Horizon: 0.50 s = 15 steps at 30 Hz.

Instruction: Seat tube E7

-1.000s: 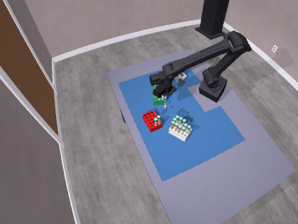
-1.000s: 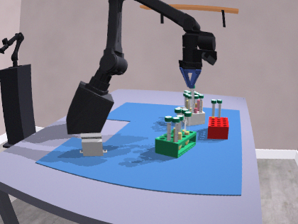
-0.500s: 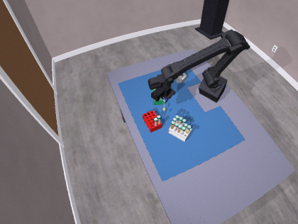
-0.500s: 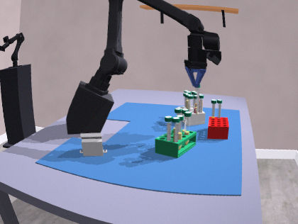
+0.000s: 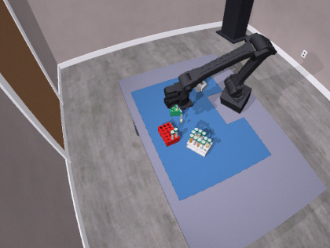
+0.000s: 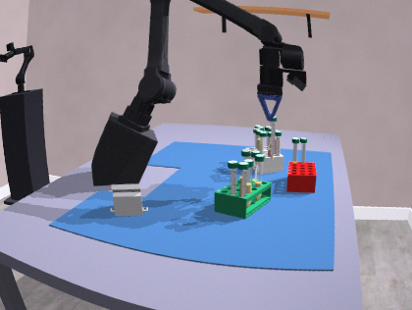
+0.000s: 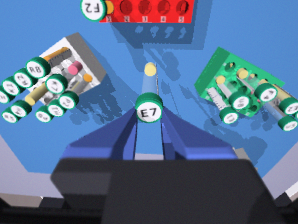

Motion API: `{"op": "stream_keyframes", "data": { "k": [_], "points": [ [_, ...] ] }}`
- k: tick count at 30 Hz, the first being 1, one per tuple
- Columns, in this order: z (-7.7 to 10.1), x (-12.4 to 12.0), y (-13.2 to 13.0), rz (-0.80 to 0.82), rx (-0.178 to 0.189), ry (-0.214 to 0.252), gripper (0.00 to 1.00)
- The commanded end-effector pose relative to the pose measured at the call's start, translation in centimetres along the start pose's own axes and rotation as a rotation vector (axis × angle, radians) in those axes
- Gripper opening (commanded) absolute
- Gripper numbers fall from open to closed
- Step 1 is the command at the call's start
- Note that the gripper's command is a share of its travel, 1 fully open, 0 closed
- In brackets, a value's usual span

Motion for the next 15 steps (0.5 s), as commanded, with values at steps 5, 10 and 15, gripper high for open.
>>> {"op": "stream_keyframes", "data": {
  "k": [5, 10, 15],
  "points": [
    [2.5, 2.9, 0.3, -0.247, -0.005, -0.092, 0.00],
    [2.1, 1.6, 1.1, -0.285, -0.001, -0.081, 0.00],
    [1.2, -0.4, 2.4, -0.293, 0.001, -0.056, 0.00]
  ]
}}
Point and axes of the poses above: the point where the finger pads meet when closed, its own z axis back along the fingers, its own y axis across the jaws, x = y × z, the point moved 6 cm from there along z, back along the fingers, and after that the axes turned 1 degree about z, right-handed, at the moved point
